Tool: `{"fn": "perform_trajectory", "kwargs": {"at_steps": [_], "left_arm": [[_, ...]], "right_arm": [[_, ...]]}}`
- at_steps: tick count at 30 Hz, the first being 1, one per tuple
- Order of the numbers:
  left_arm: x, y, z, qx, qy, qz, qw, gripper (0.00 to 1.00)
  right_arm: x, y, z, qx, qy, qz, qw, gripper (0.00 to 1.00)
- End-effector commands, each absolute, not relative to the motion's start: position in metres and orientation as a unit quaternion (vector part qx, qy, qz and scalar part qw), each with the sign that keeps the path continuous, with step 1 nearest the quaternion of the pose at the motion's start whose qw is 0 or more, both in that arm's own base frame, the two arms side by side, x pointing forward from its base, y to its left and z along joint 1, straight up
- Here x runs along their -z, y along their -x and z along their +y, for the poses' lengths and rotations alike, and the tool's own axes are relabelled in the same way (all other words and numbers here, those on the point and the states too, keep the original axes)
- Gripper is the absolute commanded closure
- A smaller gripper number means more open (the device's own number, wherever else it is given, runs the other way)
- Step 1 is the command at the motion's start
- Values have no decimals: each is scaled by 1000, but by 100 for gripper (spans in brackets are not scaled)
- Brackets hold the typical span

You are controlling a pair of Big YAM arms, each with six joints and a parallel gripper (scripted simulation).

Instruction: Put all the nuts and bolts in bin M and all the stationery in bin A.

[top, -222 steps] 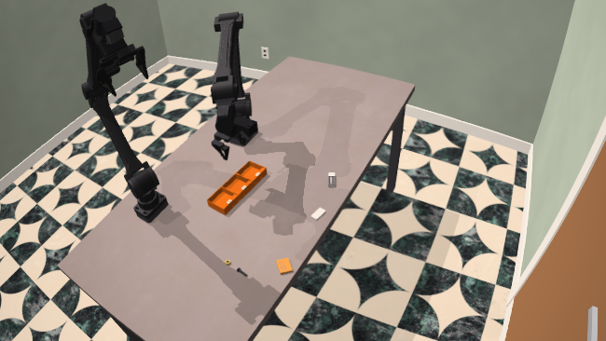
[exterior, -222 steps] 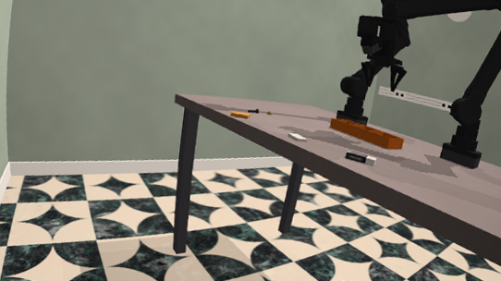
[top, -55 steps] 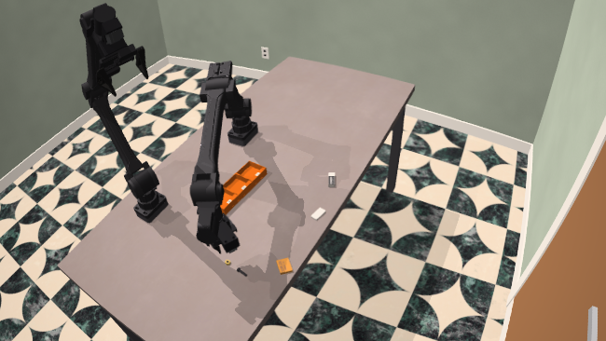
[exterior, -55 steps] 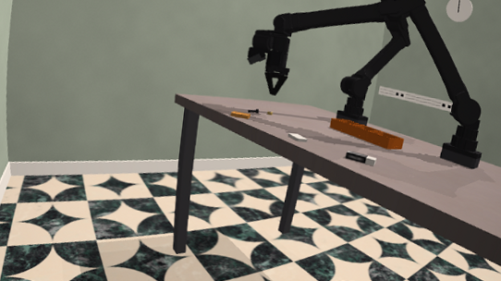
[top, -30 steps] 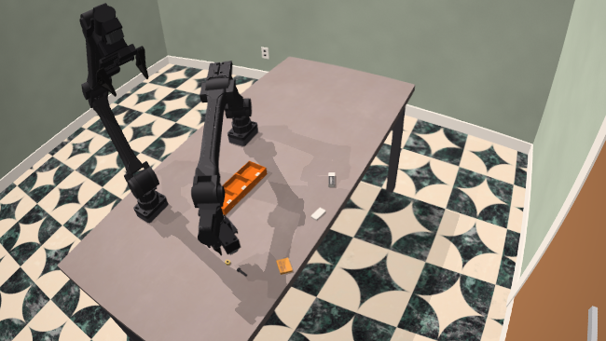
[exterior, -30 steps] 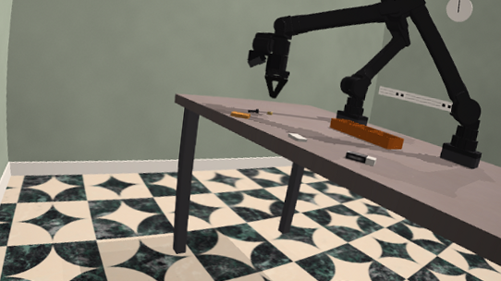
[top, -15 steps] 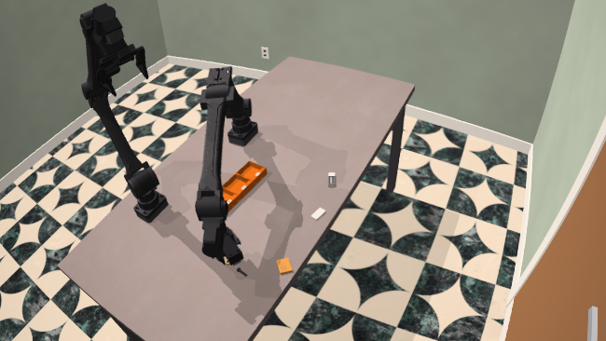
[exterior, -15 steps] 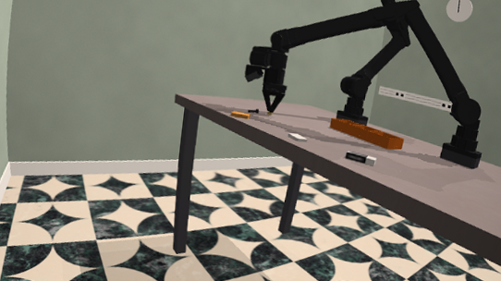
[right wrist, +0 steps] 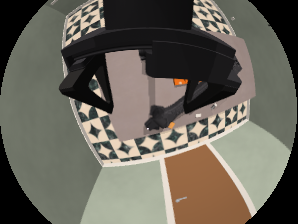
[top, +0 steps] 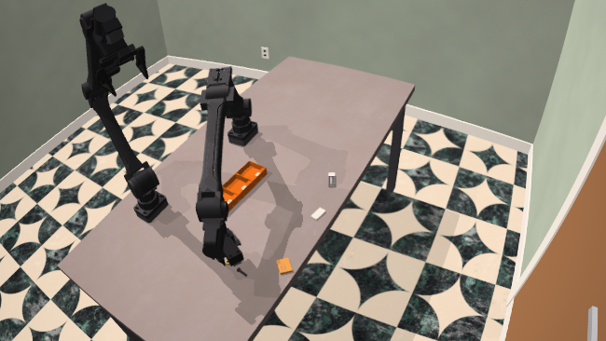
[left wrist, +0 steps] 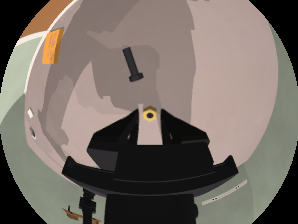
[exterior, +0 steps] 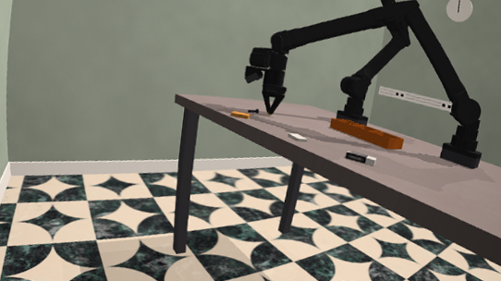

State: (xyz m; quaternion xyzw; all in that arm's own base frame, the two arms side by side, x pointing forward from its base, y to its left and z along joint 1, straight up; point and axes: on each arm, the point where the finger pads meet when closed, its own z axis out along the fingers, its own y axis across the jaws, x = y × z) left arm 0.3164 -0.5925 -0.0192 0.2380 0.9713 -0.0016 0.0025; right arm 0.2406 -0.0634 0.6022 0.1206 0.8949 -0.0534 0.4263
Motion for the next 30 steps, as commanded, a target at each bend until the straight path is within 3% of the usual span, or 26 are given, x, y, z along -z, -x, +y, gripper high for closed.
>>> {"fn": "perform_trajectory", "kwargs": {"at_steps": [1, 11, 12, 30], "left_arm": [[31, -315, -596, 1, -237, 971, 0, 70], [32, -311, -598, 1, -238, 971, 0, 70], [32, -311, -597, 1, -238, 971, 0, 89], [33, -311, -597, 0, -238, 971, -1, 89]], "right_arm": [[-603, -235, -63, 56, -118, 896, 425, 0], [-603, -235, -63, 56, -118, 896, 425, 0], [-603, -235, -63, 56, -118, 896, 425, 0], [-603, -235, -63, 56, -118, 896, 425, 0]]}}
